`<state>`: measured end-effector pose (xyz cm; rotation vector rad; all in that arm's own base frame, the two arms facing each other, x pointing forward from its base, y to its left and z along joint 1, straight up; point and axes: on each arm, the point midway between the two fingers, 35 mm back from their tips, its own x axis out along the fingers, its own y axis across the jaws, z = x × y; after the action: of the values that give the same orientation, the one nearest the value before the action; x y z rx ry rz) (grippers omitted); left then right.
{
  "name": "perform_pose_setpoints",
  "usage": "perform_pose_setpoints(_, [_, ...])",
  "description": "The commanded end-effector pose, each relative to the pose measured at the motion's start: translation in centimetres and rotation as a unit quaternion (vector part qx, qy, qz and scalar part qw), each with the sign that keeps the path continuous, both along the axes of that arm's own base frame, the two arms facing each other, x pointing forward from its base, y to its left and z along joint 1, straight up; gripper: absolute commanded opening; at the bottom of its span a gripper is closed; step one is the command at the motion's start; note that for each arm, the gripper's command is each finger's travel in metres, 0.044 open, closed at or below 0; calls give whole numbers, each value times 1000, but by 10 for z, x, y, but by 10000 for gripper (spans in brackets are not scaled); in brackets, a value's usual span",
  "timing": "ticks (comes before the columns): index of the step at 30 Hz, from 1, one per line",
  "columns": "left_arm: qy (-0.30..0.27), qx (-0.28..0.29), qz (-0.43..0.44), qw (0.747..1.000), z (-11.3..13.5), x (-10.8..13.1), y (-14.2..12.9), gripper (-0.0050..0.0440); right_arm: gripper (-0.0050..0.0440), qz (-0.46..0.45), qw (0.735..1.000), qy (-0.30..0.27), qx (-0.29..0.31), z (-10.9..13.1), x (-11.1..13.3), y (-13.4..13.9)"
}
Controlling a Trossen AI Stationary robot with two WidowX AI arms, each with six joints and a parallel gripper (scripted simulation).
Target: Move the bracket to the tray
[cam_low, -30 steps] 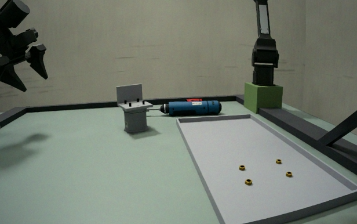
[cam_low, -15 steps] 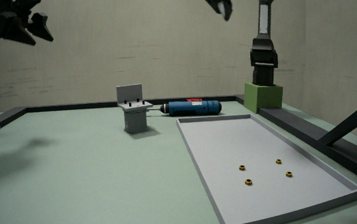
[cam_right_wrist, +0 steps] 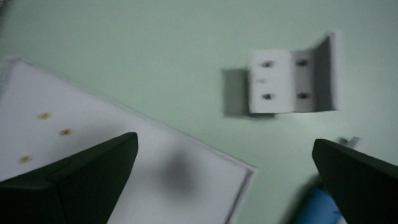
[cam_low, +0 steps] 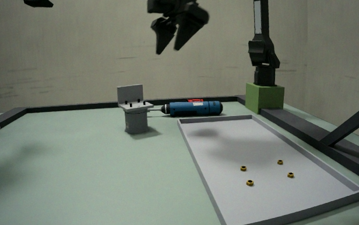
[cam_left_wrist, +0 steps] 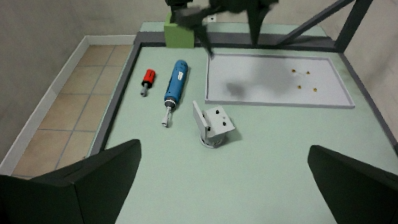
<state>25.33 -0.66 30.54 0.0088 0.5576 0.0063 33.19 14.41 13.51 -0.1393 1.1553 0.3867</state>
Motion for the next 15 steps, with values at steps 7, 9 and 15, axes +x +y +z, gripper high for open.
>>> perform_pose_setpoints(7, [-13,-8,5,1000,14,0,0,440,440,-47,998,2,-49,-18,65,-40])
perform_pose_setpoints(9, [-13,-7,4,1000,15,0,0,440,440,-50,997,3,-52,-19,67,-42])
perform_pose_setpoints(15, [-12,-7,4,1000,13,0,0,440,440,-51,997,4,-51,-19,67,-42])
